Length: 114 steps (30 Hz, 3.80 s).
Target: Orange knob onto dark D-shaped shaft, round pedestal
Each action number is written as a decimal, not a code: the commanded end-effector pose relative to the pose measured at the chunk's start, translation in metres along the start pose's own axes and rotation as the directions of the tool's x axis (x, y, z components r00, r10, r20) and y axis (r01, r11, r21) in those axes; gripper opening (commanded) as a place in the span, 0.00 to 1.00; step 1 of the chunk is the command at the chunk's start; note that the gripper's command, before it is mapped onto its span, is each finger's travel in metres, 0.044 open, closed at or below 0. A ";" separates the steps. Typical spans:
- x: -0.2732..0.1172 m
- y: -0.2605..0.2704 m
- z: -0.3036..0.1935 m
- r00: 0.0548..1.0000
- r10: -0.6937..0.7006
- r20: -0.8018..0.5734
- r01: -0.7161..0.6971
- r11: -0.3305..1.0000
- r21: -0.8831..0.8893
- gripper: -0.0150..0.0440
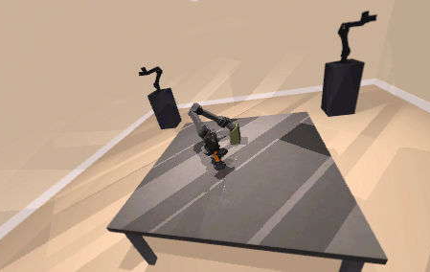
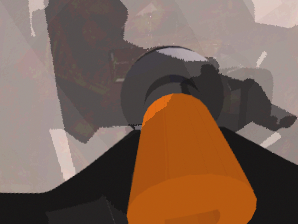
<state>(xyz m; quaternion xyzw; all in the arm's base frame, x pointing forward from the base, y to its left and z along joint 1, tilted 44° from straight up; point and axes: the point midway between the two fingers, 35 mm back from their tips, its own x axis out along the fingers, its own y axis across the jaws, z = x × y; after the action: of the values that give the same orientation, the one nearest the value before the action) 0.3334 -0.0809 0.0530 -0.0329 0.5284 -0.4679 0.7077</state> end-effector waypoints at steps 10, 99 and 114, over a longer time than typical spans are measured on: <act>0.001 0.002 -0.002 1.000 0.001 0.004 -0.001 1.000 0.004 0.25; -0.004 -0.001 0.001 1.000 0.001 0.004 -0.002 0.928 0.373 0.25; -0.001 0.001 -0.002 1.000 0.001 0.004 -0.002 0.912 0.410 0.25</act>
<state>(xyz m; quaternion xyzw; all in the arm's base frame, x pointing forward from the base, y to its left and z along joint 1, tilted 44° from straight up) 0.3322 -0.0805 0.0526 0.1147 0.4198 -0.5685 0.6981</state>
